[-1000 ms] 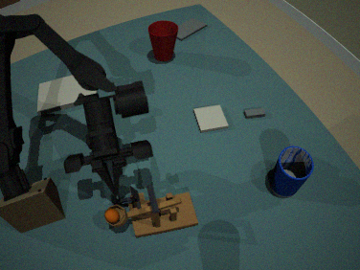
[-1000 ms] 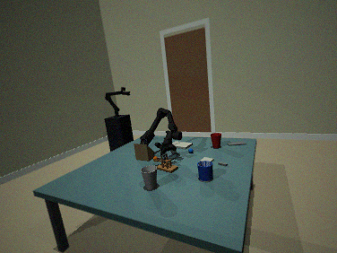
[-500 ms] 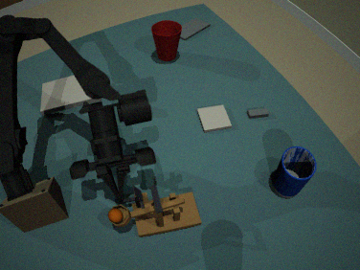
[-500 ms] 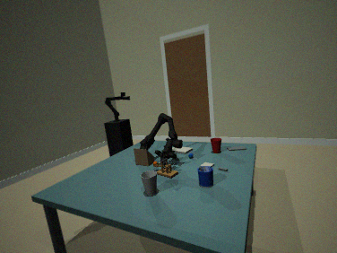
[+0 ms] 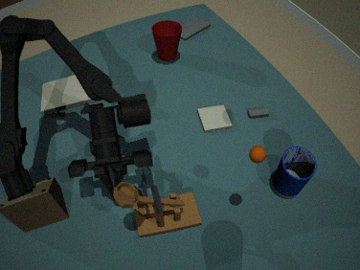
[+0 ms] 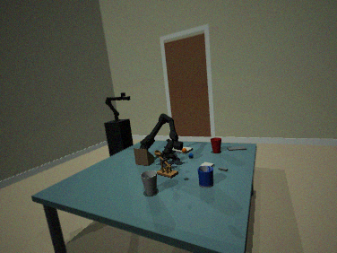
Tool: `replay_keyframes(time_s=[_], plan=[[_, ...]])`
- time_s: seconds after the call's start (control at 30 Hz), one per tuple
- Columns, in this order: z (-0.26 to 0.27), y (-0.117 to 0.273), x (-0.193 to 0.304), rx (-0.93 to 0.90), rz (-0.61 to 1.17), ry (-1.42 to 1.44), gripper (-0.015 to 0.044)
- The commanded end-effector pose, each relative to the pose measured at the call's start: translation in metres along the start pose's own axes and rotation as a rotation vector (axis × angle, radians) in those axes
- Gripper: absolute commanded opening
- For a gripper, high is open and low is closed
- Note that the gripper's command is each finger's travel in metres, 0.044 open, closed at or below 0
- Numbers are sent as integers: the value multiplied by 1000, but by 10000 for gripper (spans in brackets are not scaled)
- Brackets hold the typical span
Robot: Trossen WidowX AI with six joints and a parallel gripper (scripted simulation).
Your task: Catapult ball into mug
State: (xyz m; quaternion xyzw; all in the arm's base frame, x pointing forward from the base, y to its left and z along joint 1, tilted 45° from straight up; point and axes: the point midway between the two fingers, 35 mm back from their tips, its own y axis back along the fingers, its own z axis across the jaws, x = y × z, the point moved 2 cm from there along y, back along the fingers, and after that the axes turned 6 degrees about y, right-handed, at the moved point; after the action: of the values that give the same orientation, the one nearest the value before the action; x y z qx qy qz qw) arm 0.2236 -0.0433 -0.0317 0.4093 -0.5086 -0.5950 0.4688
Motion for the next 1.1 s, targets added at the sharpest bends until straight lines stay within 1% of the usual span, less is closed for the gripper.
replay_keyframes(time_s=[0.0,0.07,0.13,0.27,0.3,0.53,0.83,1.07], plan=[[-12,54,19,41,0,-6,0],[-7,87,31,43,2,-6,0],[0,109,38,44,4,-5,0],[1,114,40,44,4,-5,0],[-4,98,34,51,0,-11,26],[-29,104,46,110,-25,-112,210],[-72,115,62,184,-116,-322,440],[-108,122,77,224,-223,-517,440]])
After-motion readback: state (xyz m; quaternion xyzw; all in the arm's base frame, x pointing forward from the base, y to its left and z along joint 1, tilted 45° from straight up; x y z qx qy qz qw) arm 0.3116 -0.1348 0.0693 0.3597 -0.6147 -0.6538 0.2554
